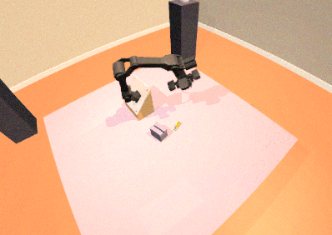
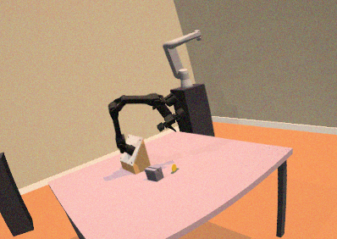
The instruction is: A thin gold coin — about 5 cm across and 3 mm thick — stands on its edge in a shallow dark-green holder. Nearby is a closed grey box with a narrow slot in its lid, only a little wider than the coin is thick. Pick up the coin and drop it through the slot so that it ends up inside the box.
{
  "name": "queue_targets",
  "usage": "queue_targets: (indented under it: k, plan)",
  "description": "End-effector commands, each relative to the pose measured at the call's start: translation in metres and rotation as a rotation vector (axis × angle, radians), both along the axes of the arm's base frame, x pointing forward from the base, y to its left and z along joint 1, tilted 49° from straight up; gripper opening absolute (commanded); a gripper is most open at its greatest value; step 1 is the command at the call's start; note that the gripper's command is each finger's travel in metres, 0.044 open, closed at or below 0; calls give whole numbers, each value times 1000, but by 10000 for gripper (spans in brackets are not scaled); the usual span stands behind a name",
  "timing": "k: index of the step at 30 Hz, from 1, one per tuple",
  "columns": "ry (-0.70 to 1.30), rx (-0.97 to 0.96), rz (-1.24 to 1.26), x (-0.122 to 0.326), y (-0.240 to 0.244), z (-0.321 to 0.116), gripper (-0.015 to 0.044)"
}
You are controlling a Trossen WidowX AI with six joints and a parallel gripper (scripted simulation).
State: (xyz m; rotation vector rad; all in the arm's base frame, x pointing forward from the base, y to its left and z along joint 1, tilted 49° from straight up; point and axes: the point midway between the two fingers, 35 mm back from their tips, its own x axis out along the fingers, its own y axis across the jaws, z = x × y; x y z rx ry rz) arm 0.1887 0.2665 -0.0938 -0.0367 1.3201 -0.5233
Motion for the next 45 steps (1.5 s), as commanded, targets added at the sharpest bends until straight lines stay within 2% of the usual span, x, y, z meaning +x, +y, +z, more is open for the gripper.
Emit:
queue_targets:
  k: [1, 9, 17, 22, 45]
  plan:
    - [-99, -105, -198, 30, -46, 3, 161]
    - [-400, -303, -627, 71, -144, 22, 161]
    - [-408, -308, -637, 76, -145, 22, 161]
    - [-409, -309, -636, 80, -171, -1, 161]
    - [-408, -308, -637, 86, -196, -26, 161]
